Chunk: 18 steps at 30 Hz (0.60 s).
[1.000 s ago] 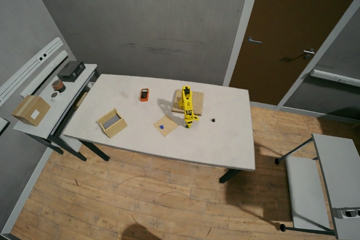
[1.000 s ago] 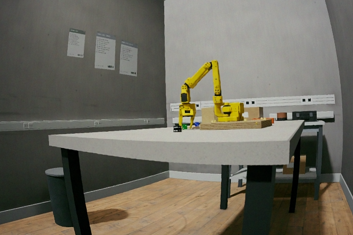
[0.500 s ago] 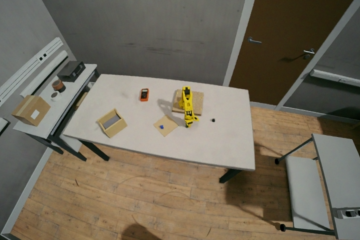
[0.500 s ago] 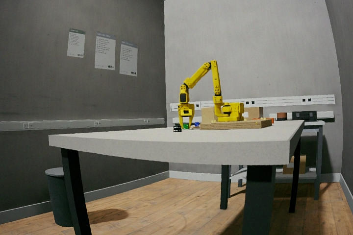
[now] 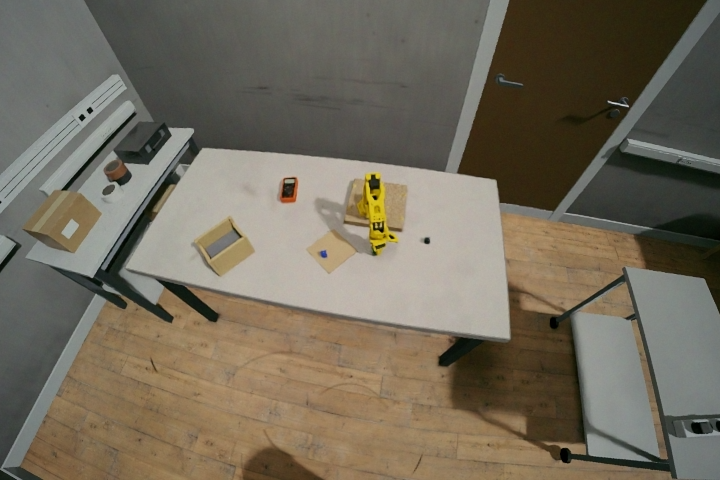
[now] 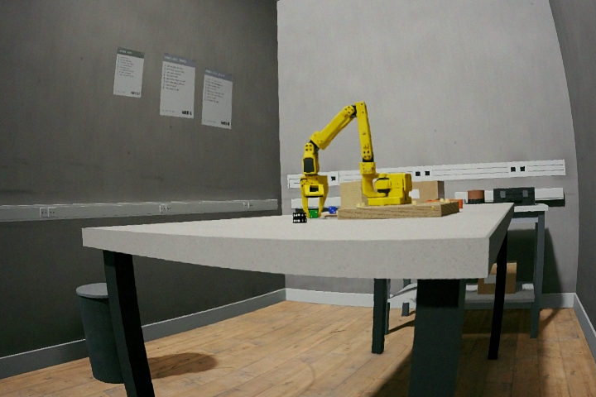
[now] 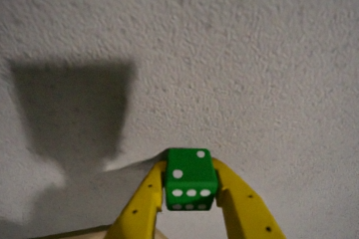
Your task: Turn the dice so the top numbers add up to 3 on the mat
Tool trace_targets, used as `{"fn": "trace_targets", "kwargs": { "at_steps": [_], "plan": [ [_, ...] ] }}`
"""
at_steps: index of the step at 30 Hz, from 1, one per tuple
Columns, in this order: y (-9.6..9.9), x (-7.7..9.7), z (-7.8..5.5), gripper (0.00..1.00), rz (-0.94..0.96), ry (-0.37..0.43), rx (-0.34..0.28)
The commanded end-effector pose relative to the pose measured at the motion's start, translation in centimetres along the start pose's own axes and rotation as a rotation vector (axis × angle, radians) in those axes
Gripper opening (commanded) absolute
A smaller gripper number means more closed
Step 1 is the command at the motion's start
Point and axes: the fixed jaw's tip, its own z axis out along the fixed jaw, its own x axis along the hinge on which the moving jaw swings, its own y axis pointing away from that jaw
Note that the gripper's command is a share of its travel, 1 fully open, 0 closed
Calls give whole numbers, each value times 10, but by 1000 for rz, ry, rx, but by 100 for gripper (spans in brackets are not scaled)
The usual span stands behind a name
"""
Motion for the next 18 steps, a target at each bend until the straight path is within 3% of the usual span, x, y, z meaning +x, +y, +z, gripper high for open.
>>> {"fn": "trace_targets", "kwargs": {
  "at_steps": [1, 7, 18],
  "plan": [
    [1, -2, 1, 6, 3, -5, -15],
    [1, -2, 1, 1, 3, -5, -15],
    [1, -1, -2, 0, 3, -5, -15]
  ]
}}
